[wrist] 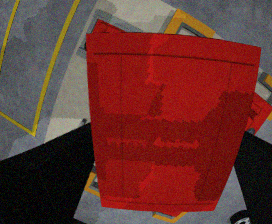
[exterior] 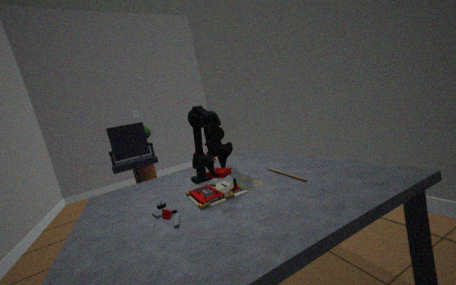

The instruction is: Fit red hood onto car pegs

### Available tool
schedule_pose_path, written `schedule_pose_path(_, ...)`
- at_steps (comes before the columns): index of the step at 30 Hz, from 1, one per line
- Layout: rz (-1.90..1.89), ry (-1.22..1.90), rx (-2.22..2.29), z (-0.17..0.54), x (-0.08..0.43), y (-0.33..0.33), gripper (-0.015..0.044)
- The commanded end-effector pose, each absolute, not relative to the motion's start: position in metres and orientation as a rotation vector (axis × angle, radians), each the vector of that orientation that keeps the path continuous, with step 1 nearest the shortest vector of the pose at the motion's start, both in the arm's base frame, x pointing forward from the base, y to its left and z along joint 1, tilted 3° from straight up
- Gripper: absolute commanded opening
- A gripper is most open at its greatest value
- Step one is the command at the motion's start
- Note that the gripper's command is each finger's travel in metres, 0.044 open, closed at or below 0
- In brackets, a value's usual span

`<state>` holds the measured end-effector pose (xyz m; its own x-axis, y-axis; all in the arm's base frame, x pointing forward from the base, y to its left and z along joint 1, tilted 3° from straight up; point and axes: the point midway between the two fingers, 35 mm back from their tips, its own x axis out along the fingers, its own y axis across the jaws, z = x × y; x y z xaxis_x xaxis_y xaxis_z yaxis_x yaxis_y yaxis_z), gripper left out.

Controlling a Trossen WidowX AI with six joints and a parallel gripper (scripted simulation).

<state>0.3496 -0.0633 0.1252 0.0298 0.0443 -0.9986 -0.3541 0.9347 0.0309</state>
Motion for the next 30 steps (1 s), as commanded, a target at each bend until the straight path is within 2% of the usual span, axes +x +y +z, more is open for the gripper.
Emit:
schedule_pose_path(1, 0.225, 1.534, -0.166, 0.124, 0.345, -0.079, 0.0)
schedule_pose_path(15, -0.048, 1.551, 0.109, 0.122, 0.328, -0.13, 0.0)
schedule_pose_path(30, -0.051, 1.551, 0.112, 0.087, 0.331, -0.129, 0.0)
